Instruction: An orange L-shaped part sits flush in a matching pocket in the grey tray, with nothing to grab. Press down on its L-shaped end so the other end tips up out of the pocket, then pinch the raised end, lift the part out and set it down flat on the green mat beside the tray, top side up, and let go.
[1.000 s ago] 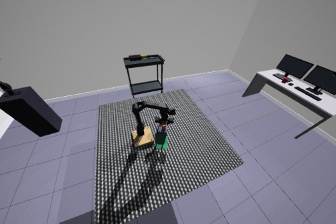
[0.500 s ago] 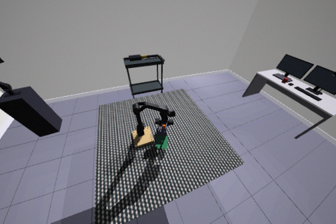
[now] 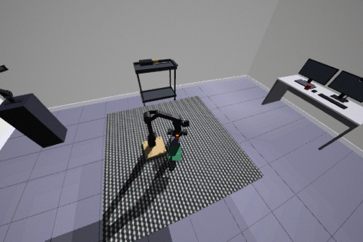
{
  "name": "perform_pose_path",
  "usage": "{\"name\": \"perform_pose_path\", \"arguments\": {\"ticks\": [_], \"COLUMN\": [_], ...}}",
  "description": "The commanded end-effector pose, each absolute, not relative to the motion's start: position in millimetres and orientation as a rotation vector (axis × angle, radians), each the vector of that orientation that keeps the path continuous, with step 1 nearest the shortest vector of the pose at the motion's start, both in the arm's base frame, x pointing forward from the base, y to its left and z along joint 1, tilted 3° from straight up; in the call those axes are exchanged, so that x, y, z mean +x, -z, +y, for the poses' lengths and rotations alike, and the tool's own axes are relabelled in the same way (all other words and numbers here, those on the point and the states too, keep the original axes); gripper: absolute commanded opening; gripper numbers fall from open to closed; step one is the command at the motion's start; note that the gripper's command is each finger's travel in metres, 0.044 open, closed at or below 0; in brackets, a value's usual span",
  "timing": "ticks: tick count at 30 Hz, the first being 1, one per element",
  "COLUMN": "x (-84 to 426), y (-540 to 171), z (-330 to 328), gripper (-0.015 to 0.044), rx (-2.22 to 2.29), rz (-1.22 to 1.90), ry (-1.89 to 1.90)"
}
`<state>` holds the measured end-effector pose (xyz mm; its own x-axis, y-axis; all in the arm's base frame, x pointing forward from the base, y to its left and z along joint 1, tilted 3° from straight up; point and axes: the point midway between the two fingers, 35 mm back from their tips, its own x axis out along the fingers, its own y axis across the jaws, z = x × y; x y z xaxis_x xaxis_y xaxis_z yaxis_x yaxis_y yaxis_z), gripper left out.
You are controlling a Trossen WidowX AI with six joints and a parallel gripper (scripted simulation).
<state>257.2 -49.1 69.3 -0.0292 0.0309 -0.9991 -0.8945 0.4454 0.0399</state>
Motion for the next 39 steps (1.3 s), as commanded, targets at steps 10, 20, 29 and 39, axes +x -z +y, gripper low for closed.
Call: {"name": "perform_pose_path", "arguments": {"ticks": [10, 20, 29, 39], "x": [257.1, 257.6, 258.1, 258.6], "y": [-69.7, -77.9, -92.0, -107.6], "z": [-49.2, -49.6, -50.1, -50.6], "gripper": [0.0, 0.0, 0.0, 0.0], "rx": [-0.829, -0.831, -0.832, -0.833], "rz": [1.402, 1.402, 1.402, 1.402], "ry": [-0.897, -0.897, -0.896, -0.896]}}
